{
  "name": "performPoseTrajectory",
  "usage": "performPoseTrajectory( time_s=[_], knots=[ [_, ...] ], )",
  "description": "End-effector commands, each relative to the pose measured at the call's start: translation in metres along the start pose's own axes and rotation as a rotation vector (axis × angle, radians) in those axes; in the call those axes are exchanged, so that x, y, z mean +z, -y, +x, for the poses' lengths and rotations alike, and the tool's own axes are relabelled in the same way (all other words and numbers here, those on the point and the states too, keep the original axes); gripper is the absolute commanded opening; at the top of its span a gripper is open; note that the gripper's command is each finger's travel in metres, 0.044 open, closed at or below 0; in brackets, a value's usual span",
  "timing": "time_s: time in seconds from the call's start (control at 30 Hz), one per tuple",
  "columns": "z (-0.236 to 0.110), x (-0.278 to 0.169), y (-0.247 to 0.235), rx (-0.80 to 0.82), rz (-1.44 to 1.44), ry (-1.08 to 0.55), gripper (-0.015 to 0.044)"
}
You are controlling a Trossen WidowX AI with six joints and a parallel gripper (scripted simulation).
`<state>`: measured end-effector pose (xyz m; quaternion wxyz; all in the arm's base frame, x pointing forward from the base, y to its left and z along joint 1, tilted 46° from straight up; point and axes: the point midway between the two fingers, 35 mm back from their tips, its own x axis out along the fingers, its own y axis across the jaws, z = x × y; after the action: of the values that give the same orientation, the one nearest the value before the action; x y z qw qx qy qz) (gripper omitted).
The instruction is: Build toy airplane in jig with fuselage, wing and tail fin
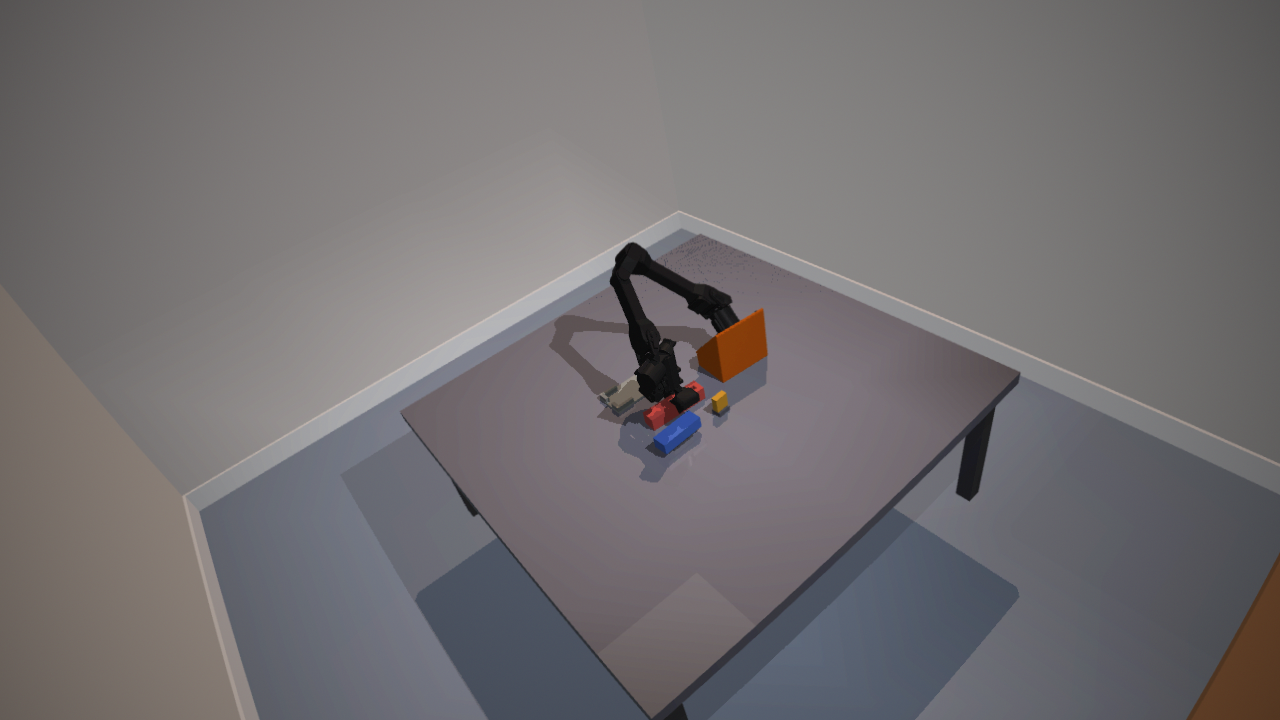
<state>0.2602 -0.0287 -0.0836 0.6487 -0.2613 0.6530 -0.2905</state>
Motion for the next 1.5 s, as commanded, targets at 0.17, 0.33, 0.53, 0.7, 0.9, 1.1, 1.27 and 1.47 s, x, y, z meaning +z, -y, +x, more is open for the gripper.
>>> performPoseTrajectory(
  time_s=[0.17,0.33,0.53,0.7,0.9,1.1,1.27,1.47],
  knots=[
    [0.000,0.000,0.000,-0.003,-0.006,0.003,0.0085],
    [-0.012,0.003,-0.001,0.001,-0.006,0.004,0.0000],
    [-0.029,0.006,-0.003,0.006,-0.007,0.005,0.0000],
    [-0.044,0.008,-0.005,0.009,-0.008,0.005,0.0000],
    [-0.063,0.008,-0.005,0.011,-0.008,0.005,0.0000],
    [-0.081,0.008,-0.005,0.011,-0.008,0.004,0.0000],
    [-0.097,0.006,-0.004,0.010,-0.008,0.003,0.0000],
    [-0.116,0.003,-0.003,0.007,-0.007,0.002,0.0000]
  ],
)
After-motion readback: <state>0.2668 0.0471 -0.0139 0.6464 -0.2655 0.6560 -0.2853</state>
